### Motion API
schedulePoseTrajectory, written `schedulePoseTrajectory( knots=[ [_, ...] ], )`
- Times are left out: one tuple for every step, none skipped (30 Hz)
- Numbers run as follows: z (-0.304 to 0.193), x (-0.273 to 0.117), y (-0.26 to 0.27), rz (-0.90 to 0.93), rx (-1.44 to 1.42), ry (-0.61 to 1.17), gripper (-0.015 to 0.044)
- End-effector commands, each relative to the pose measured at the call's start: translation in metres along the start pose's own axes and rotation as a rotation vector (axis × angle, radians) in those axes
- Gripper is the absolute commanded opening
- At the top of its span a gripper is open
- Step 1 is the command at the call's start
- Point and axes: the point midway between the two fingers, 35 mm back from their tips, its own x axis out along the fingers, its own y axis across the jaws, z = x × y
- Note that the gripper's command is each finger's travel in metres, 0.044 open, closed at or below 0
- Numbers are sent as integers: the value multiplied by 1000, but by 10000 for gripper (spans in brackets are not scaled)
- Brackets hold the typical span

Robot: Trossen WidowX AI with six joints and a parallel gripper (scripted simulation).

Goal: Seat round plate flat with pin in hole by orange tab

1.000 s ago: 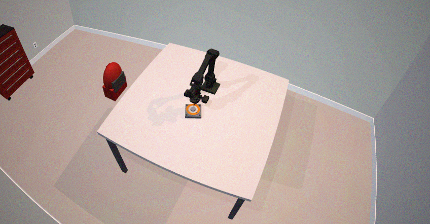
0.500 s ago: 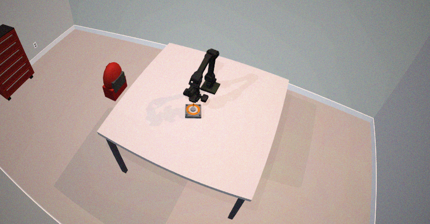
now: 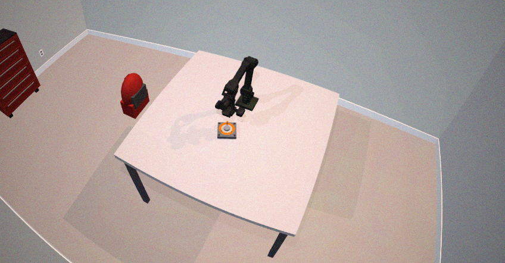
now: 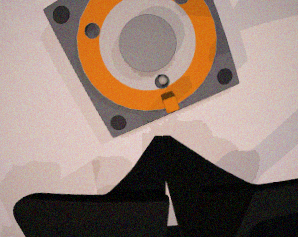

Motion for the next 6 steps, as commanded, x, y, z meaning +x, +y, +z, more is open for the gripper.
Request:
schedulePoseTrajectory(
  knots=[
    [-1, 2, 0, 0, 0, 4, 0],
    [-1, 2, 0, 0, 0, 4, 0],
    [-1, 2, 0, 0, 0, 4, 0],
    [-1, 2, 0, 0, 0, 4, 0],
    [-1, 2, 0, 0, 0, 4, 0],
    [-1, 2, 0, 0, 0, 4, 0]
  ],
)
